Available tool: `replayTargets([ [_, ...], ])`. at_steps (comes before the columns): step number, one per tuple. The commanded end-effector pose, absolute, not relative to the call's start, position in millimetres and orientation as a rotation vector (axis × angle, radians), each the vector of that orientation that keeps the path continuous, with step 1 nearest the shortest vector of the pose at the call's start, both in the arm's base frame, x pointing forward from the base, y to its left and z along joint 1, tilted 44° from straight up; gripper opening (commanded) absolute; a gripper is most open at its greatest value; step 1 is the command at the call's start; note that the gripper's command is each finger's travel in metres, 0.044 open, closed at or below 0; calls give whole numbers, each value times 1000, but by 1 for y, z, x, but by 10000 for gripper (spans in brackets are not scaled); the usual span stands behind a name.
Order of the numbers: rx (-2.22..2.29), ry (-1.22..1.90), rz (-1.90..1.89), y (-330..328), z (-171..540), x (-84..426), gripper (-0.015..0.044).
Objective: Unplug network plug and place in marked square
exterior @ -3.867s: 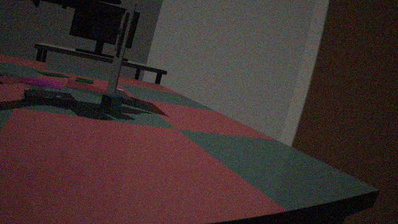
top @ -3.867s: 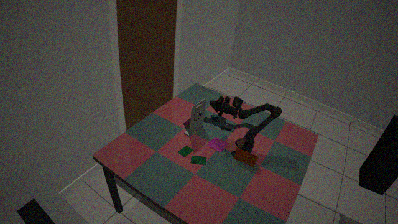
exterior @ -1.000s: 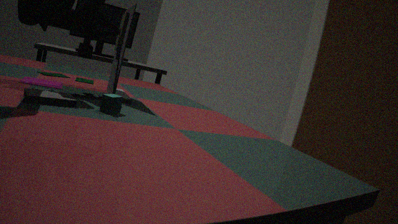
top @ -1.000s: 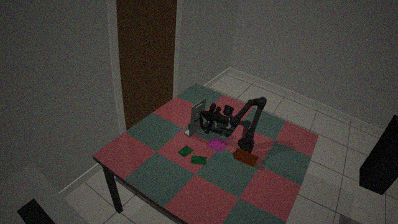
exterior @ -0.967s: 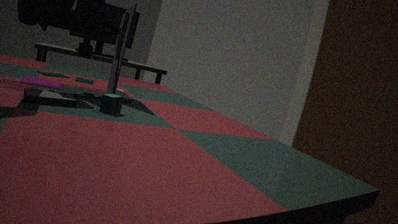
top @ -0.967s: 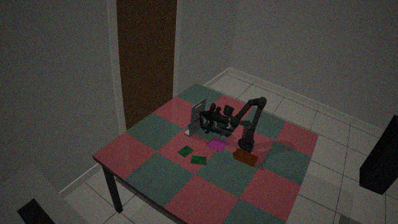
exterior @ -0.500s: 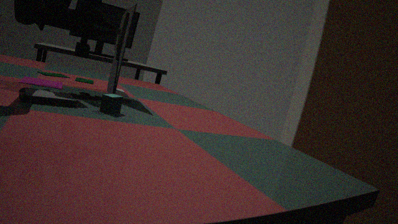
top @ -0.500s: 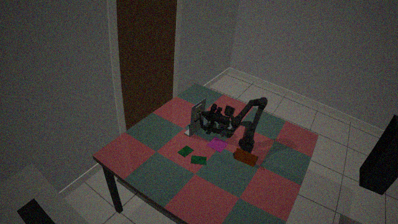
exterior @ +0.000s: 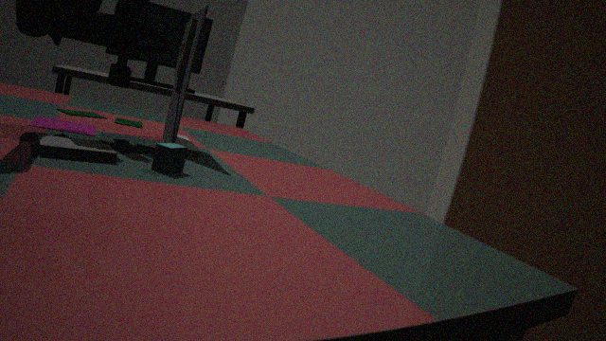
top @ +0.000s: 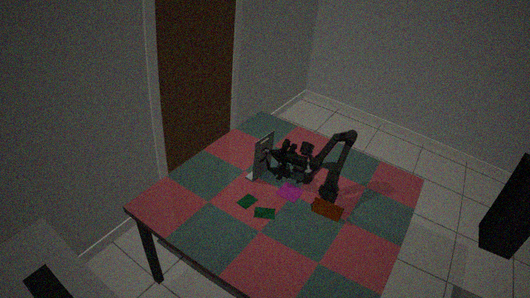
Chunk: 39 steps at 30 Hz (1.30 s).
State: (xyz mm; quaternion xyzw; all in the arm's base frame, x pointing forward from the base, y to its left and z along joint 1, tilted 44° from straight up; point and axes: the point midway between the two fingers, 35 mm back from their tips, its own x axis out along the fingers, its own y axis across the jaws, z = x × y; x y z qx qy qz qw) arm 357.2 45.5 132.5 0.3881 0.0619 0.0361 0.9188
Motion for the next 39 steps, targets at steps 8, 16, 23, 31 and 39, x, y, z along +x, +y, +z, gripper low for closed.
replayTargets([
  [8, 802, 121, 74, 47, 132, 350, 0],
  [16, 802, 122, 74, 48, 131, 345, 0],
  [23, 802, 122, 73, 49, 130, 341, 0],
  [31, 802, 122, 73, 50, 129, 337, 0],
  [39, 802, 122, 73, 51, 128, 331, 0],
])
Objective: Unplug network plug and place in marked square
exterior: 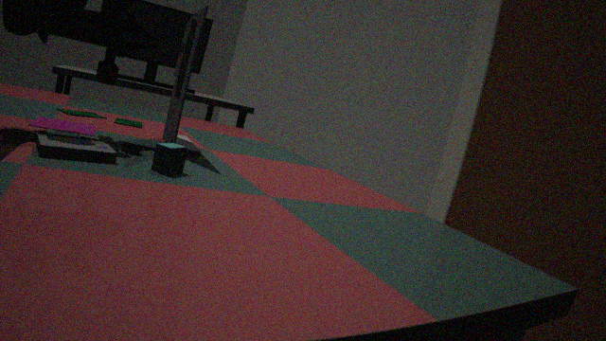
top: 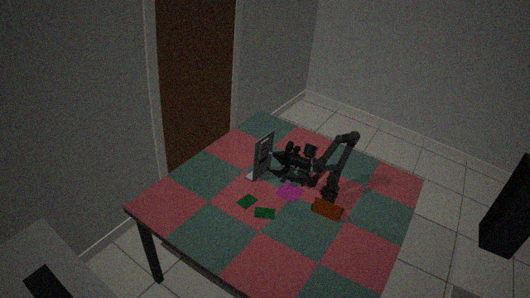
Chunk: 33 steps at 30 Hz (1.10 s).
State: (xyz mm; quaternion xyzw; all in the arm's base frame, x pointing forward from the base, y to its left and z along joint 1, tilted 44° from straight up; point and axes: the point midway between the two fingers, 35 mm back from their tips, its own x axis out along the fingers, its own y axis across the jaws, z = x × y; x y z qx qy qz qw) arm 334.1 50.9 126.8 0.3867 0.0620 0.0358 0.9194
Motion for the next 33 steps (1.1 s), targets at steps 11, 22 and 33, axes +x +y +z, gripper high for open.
replayTargets([
  [11, 802, 123, 73, 52, 126, 324, 0],
  [22, 802, 123, 73, 54, 124, 318, 0],
  [33, 795, 129, 73, 56, 123, 314, 0],
])
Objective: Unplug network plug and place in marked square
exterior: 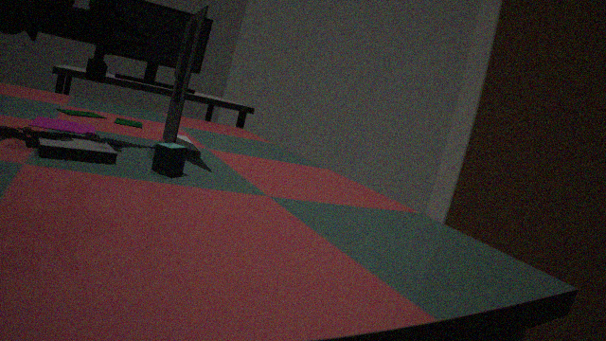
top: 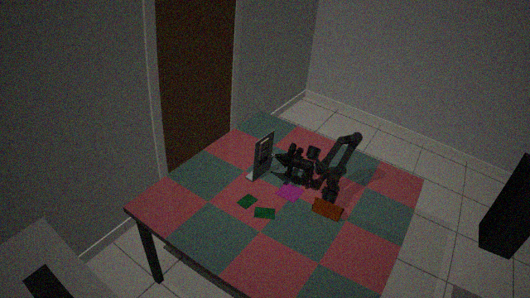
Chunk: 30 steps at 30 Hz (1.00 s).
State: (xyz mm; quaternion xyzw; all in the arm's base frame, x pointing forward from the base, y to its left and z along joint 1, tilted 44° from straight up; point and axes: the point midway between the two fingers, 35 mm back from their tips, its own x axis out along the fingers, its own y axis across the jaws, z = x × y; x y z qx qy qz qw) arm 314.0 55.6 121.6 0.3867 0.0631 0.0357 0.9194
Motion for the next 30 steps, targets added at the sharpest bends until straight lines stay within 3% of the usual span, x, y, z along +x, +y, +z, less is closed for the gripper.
replayTargets([
  [1, 795, 129, 72, 57, 124, 314, 0],
  [30, 803, 126, 72, 88, 163, 295, 0],
])
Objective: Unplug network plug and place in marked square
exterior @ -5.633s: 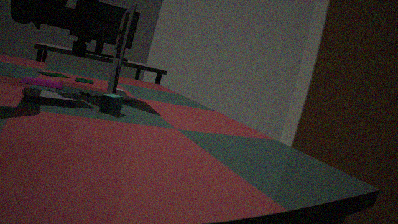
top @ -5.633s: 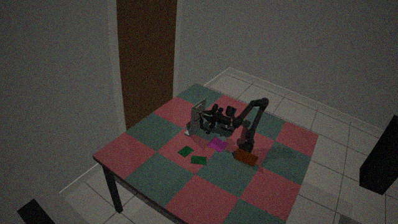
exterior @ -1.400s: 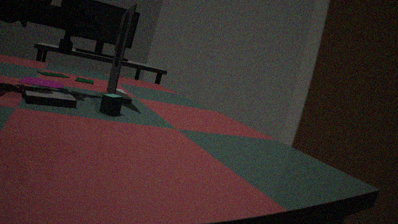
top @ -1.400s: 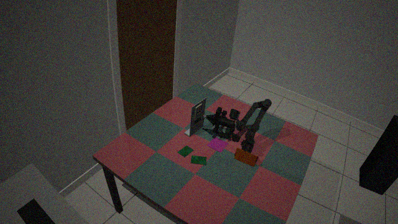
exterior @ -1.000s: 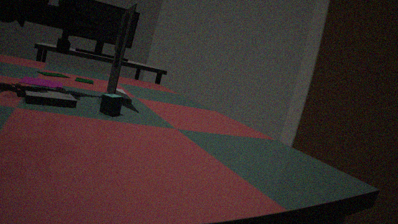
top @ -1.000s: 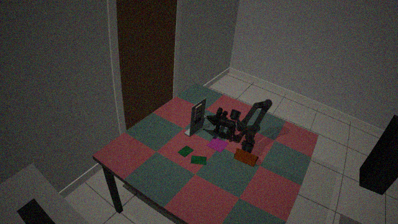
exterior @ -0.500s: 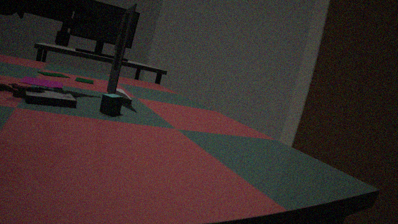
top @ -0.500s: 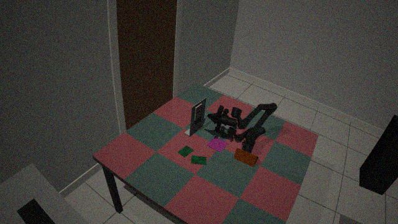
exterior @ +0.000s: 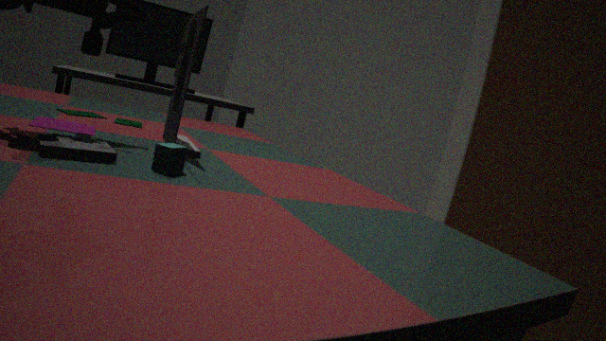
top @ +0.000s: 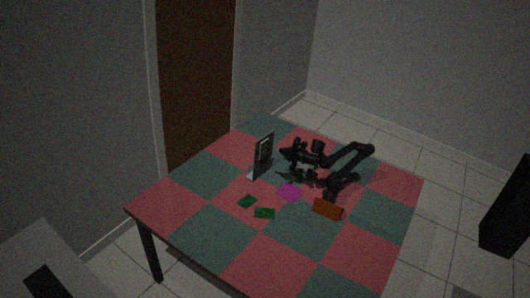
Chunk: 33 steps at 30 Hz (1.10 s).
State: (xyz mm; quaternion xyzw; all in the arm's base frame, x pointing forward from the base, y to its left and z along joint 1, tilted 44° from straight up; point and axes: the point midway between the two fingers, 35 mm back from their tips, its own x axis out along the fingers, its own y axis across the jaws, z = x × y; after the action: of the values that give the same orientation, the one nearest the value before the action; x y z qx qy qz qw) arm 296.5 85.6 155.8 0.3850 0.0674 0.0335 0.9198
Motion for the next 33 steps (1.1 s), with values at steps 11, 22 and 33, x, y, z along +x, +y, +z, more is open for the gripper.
replayTargets([
  [11, 833, 175, 24, 91, 158, 289, 0],
  [22, 919, 344, -215, 83, 107, 283, 0],
  [33, 942, 427, -469, 67, 69, 265, 0],
])
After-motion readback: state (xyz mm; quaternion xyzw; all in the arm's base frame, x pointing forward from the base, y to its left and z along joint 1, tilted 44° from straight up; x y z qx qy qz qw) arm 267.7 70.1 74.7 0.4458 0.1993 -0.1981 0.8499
